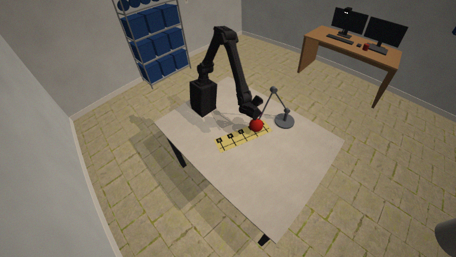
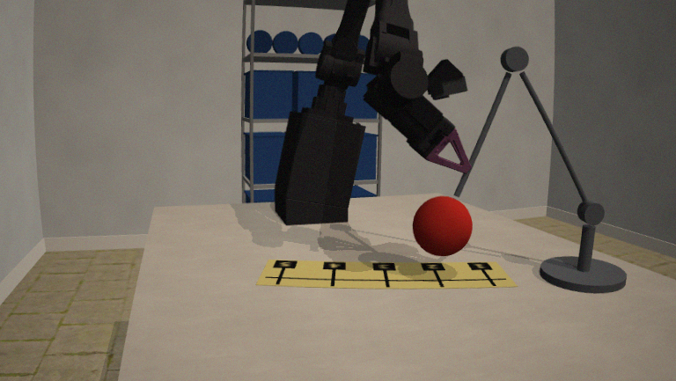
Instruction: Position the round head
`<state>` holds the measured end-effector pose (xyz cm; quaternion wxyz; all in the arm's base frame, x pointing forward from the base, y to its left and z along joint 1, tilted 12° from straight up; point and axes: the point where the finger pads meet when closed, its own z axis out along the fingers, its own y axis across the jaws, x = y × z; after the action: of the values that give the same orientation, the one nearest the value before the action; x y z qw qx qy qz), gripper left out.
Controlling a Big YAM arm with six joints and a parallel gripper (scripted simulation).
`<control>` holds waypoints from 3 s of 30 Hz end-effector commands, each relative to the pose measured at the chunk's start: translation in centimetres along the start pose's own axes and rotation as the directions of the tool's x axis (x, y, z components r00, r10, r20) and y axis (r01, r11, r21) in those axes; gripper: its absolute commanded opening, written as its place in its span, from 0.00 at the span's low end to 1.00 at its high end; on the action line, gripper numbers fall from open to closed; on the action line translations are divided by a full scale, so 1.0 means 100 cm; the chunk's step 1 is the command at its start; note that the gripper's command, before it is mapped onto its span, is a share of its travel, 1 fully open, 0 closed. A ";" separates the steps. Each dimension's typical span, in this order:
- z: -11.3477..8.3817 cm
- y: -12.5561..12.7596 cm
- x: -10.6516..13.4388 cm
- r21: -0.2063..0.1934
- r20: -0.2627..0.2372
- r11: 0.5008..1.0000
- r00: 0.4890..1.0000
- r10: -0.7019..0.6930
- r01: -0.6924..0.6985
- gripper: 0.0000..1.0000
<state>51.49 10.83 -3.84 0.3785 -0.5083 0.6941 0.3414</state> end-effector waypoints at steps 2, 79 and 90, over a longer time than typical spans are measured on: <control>-0.020 -0.028 0.002 0.050 -0.001 0.999 1.000 -0.001 0.001 0.00; -0.007 -0.005 0.000 0.009 -0.006 1.000 1.000 0.009 -0.009 1.00; -0.007 -0.005 0.000 0.009 -0.006 1.000 1.000 0.010 -0.009 1.00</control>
<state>51.38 10.22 -4.05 0.3725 -0.5025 0.7011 0.3425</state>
